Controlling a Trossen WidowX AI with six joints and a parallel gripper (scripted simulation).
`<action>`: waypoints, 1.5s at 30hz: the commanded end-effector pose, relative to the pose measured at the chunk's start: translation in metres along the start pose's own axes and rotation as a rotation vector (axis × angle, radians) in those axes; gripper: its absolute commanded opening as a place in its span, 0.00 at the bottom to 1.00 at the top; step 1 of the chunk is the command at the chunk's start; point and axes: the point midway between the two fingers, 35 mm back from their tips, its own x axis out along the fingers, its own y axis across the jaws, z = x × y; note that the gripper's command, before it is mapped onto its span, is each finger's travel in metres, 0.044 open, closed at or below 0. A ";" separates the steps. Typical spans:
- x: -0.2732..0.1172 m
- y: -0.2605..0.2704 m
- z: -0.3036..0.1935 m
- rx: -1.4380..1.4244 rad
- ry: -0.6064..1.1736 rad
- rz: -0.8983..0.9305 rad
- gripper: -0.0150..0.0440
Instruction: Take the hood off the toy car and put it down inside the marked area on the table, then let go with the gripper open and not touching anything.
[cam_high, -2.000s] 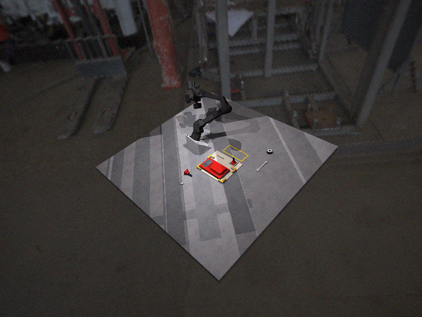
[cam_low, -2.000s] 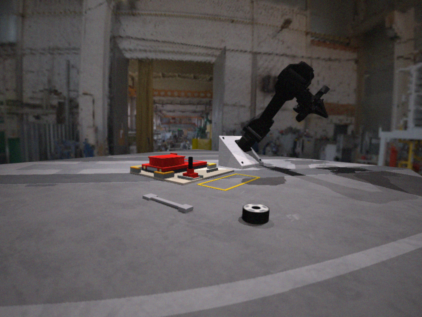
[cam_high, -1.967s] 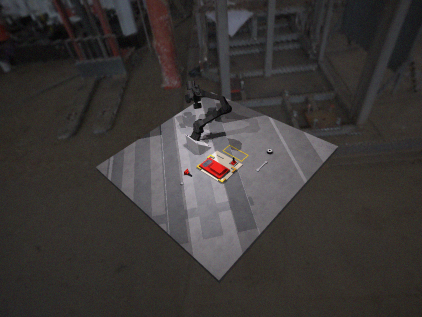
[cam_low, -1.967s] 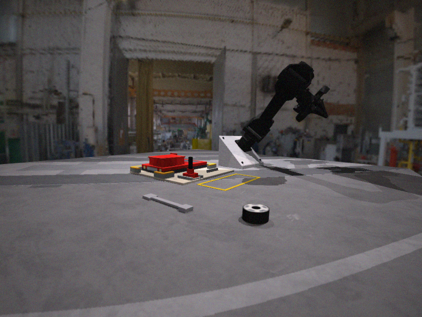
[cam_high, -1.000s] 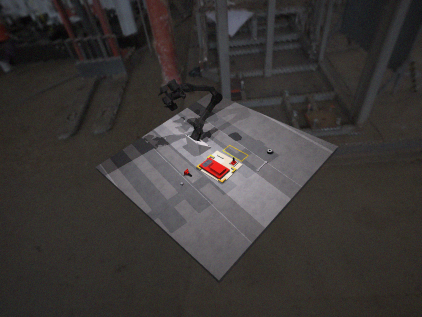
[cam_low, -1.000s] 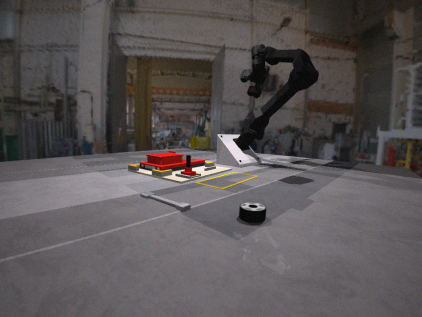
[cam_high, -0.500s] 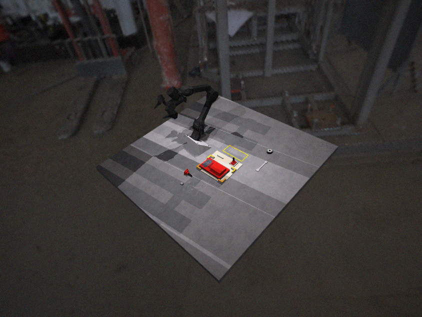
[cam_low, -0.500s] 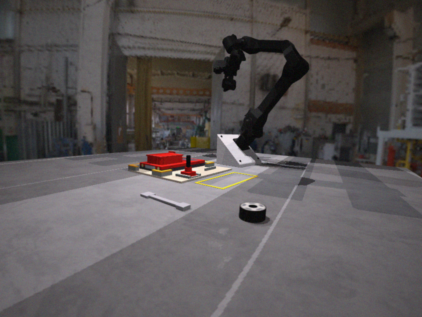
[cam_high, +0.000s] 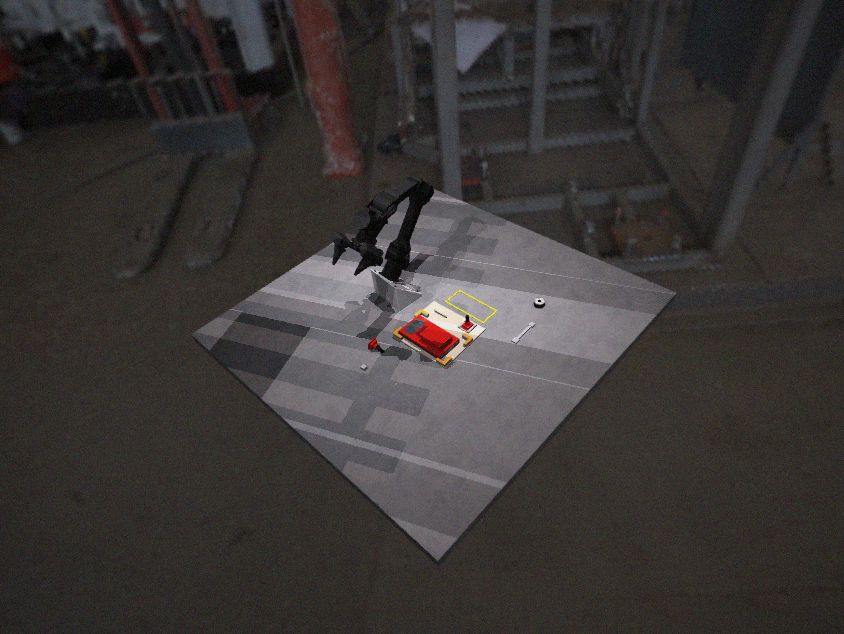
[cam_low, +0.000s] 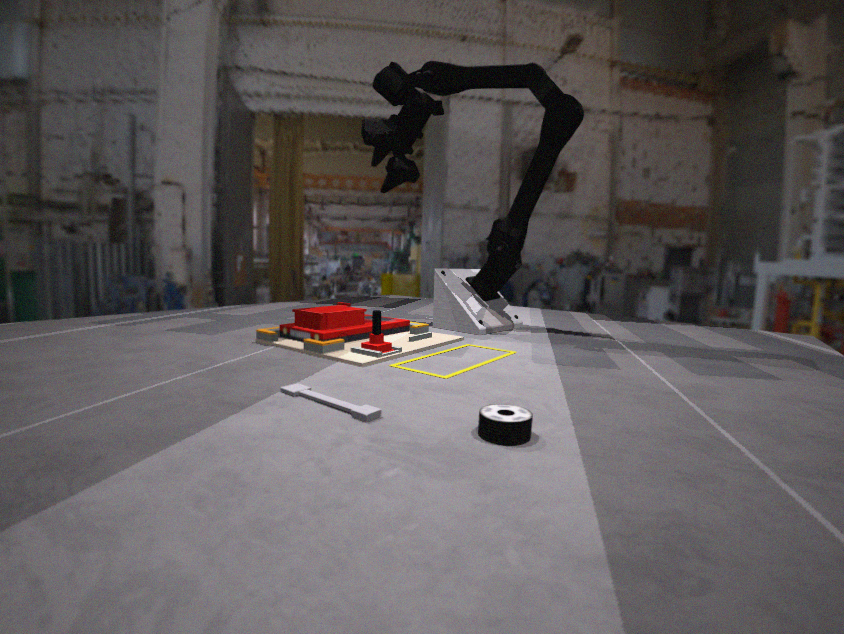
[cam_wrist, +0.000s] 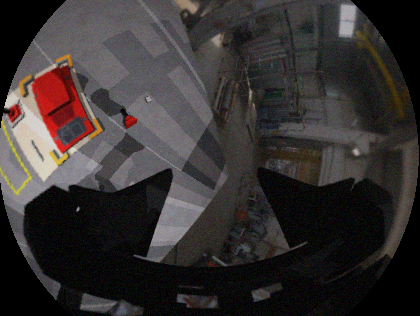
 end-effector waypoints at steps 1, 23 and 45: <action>0.003 0.026 0.039 -0.060 -0.058 0.095 1.00; -0.009 0.291 0.180 -0.355 -0.060 0.858 1.00; 0.000 0.302 0.179 -0.356 -0.058 0.863 1.00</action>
